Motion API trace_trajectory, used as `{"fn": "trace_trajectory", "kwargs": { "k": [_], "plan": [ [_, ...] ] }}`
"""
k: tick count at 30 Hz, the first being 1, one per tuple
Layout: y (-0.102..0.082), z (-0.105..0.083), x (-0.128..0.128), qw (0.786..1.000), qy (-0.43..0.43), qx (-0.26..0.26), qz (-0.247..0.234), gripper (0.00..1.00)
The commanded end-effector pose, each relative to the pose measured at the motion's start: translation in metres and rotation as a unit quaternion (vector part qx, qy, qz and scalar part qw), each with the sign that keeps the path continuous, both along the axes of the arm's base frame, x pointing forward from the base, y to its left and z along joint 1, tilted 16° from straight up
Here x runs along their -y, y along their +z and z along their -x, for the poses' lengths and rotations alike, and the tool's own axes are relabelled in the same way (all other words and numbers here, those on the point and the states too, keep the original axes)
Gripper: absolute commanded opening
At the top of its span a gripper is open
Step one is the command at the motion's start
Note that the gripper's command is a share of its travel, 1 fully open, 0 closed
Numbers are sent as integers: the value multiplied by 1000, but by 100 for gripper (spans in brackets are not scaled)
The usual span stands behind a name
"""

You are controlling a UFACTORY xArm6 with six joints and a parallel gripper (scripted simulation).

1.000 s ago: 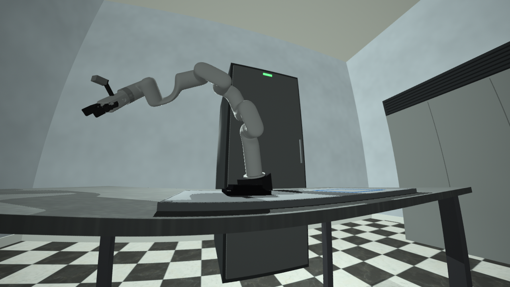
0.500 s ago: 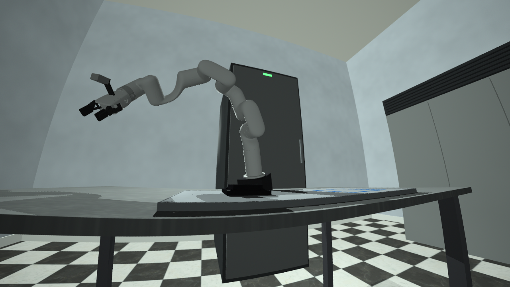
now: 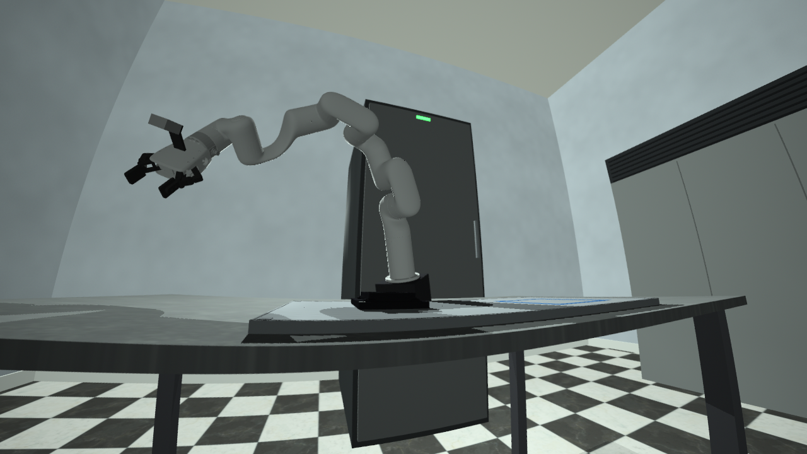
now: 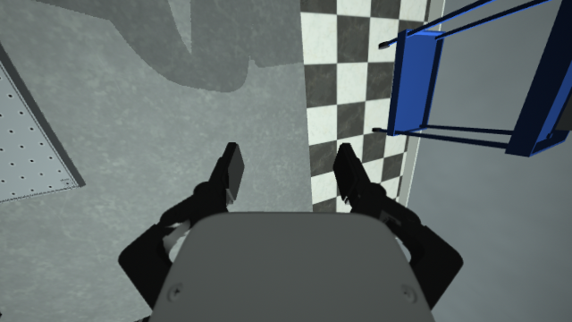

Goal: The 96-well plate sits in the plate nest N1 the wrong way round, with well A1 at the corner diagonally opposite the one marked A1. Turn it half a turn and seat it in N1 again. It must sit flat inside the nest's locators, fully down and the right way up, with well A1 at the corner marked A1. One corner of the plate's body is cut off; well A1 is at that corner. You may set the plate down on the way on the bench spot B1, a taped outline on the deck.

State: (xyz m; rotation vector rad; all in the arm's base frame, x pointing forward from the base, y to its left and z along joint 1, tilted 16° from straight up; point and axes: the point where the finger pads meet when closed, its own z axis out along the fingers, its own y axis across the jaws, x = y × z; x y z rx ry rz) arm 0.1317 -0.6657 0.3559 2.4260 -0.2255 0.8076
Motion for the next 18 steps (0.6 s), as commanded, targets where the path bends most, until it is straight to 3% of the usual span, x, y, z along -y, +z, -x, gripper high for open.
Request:
{"fn": "trace_trajectory", "kwargs": {
  "k": [1,5,10,14,18],
  "plan": [
    [-4,-18,-11,999,30,-25,10,100],
    [-6,-22,-14,999,30,-25,10,100],
    [-14,-41,-28,992,94,-75,25,100],
    [-19,-51,-36,992,96,-76,25,100],
    [-26,-65,-48,982,148,-114,39,100]
  ]
}}
